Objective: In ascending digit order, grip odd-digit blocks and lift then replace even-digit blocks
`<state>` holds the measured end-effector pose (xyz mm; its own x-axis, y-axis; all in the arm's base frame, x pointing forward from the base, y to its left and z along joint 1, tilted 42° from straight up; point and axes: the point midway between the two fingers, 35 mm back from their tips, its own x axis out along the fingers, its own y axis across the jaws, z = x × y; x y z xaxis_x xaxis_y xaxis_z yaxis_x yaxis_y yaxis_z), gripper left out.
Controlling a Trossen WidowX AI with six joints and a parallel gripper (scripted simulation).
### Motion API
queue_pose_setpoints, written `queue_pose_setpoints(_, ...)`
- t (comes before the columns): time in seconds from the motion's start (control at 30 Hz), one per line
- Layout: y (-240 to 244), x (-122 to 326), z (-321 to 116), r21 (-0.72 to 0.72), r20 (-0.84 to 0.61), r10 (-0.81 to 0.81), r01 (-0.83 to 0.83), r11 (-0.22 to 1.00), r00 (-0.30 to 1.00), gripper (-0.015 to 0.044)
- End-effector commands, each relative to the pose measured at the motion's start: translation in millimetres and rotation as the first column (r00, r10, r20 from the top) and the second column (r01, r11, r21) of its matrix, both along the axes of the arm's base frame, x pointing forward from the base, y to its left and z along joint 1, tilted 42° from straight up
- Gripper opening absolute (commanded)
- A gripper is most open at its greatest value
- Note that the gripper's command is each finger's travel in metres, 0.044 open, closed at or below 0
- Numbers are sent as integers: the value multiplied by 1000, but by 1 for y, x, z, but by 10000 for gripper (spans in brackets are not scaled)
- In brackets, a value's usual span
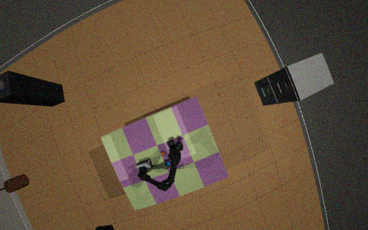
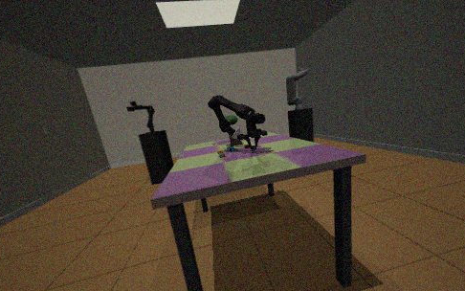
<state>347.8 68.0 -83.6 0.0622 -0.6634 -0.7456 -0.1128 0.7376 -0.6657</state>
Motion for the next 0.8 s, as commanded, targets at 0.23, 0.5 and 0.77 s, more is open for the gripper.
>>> queue_pose_setpoints(0.23, 3, 0, 3, 4, 4, 0, 0, 1000, 1000, 120)
queue_pose_setpoints(0.5, -2, 1, -4, 4, 4, 0, 0, 1000, 1000, 120)
queue_pose_setpoints(0.77, -7, 1, -8, 3, 4, 0, 0, 1000, 1000, 120)
